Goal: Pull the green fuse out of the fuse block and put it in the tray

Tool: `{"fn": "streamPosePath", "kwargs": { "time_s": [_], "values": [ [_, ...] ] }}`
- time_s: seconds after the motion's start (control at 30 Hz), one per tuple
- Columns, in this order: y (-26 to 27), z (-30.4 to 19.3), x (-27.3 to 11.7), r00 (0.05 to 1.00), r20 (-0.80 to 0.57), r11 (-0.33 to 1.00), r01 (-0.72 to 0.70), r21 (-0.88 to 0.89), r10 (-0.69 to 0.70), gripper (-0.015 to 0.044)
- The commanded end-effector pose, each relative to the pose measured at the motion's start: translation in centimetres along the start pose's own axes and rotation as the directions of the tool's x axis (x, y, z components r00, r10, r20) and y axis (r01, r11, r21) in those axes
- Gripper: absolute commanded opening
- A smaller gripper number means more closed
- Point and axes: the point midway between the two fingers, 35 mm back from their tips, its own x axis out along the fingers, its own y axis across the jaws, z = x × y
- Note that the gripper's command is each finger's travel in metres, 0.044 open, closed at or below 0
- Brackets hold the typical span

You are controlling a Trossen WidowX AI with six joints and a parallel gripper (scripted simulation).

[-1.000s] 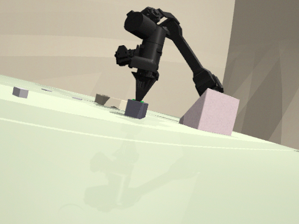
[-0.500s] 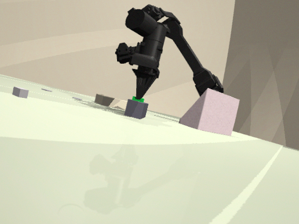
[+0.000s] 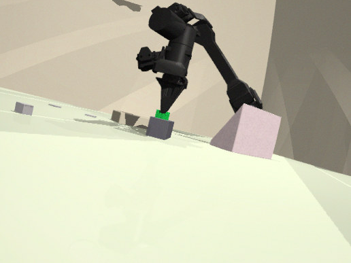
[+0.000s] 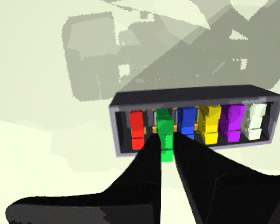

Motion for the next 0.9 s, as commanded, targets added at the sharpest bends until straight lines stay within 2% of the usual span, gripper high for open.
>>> {"fn": "streamPosePath", "kwargs": {
  "time_s": [0.0, 0.87],
  "values": [
    [0.0, 0.0, -0.2, 1.000, -0.005, 1.000, -0.002, 0.005, 0.002, 0.0000],
    [0.0, -0.1, -1.5, 1.000, -0.003, 1.000, -0.001, 0.003, 0.001, 0.0000]
  ]
}}
